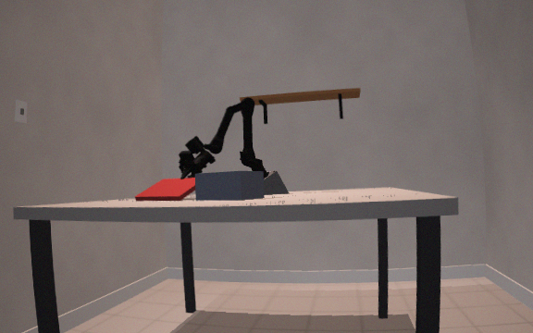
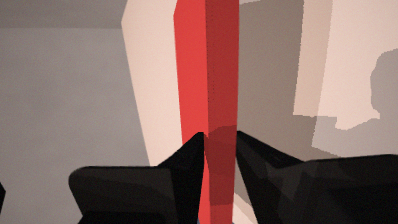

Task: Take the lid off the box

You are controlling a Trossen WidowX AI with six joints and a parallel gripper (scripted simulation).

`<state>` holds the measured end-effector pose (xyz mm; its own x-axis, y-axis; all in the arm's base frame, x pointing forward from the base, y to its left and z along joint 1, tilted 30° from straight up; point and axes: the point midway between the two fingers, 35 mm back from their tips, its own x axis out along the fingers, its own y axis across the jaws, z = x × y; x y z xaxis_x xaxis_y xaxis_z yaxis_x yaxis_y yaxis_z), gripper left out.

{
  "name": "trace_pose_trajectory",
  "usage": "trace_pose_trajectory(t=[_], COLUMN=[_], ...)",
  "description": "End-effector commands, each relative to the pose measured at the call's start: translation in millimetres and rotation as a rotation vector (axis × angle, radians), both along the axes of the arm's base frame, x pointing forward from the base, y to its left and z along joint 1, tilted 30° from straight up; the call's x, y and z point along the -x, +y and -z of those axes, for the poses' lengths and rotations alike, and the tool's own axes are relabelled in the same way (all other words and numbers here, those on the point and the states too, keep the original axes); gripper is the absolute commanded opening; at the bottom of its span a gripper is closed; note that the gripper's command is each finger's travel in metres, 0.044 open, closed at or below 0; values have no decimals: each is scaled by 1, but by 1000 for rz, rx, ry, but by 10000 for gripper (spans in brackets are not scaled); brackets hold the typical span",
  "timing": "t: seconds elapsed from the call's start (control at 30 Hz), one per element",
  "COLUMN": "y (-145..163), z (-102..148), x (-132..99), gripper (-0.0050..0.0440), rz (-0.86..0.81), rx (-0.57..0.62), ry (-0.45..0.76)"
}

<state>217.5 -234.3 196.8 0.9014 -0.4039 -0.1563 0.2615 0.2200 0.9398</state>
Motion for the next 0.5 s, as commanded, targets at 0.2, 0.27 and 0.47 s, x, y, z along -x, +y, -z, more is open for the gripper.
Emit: trace_pose_trajectory(t=[0.2, 0.27, 0.47], y=[-1, -1, -2], z=[6, 6, 9], x=[0, 0, 0], gripper=[99, 101, 103], rz=[1, 1, 1], rx=[-5, -5, -5], ry=[4, 4, 4])
